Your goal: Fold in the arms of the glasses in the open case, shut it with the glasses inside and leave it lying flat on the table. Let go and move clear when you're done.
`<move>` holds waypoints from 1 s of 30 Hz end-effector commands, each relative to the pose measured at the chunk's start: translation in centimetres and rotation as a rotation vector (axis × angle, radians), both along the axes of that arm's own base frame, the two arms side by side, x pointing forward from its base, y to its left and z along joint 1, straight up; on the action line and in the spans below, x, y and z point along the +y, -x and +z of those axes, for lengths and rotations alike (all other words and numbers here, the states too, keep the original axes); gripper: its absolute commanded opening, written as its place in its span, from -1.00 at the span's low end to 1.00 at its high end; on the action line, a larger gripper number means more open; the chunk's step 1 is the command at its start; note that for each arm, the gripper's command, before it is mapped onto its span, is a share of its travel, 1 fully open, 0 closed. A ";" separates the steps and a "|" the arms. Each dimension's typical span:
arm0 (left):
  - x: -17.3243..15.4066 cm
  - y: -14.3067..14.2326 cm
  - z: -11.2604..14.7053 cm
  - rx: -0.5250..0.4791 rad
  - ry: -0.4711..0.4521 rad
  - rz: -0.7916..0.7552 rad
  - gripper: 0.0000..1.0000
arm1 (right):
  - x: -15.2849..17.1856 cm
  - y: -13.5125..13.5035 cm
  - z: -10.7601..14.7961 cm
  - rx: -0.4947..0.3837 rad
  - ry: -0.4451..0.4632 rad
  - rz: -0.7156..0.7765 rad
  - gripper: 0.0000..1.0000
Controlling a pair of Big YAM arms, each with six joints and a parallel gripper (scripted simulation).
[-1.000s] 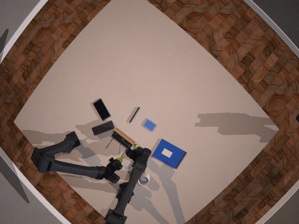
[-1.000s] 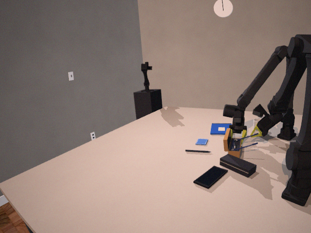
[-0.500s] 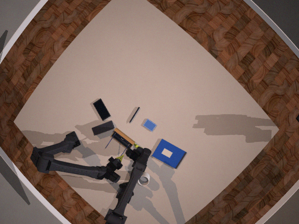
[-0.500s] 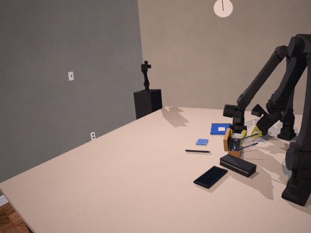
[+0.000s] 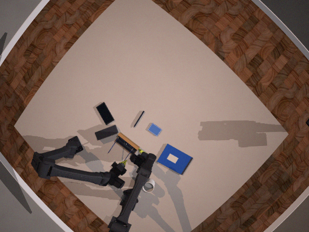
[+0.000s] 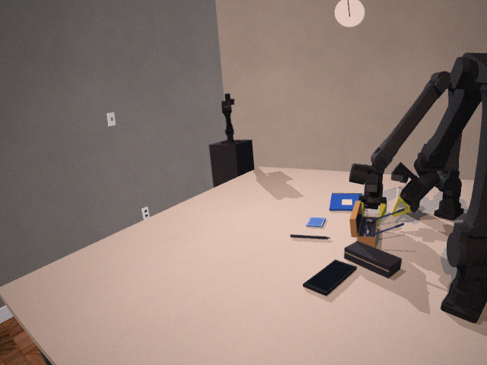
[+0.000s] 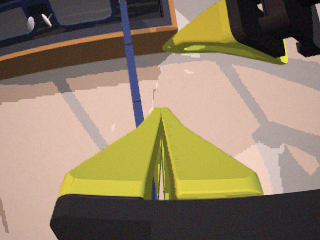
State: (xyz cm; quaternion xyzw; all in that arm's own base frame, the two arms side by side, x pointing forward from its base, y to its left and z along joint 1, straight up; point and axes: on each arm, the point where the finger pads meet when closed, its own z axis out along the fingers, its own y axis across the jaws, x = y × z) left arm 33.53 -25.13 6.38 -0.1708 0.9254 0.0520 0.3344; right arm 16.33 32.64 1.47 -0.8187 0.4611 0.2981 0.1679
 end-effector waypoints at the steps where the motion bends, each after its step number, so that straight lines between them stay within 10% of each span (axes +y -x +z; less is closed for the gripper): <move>1: -0.5 -1.3 2.1 -0.016 0.053 0.045 -1.00 | -0.1 -0.7 -0.4 0.026 0.028 -0.032 0.15; 30: 3.4 1.2 -0.9 0.194 0.040 0.172 -1.00 | -0.1 -0.7 -0.4 0.026 0.028 -0.032 0.15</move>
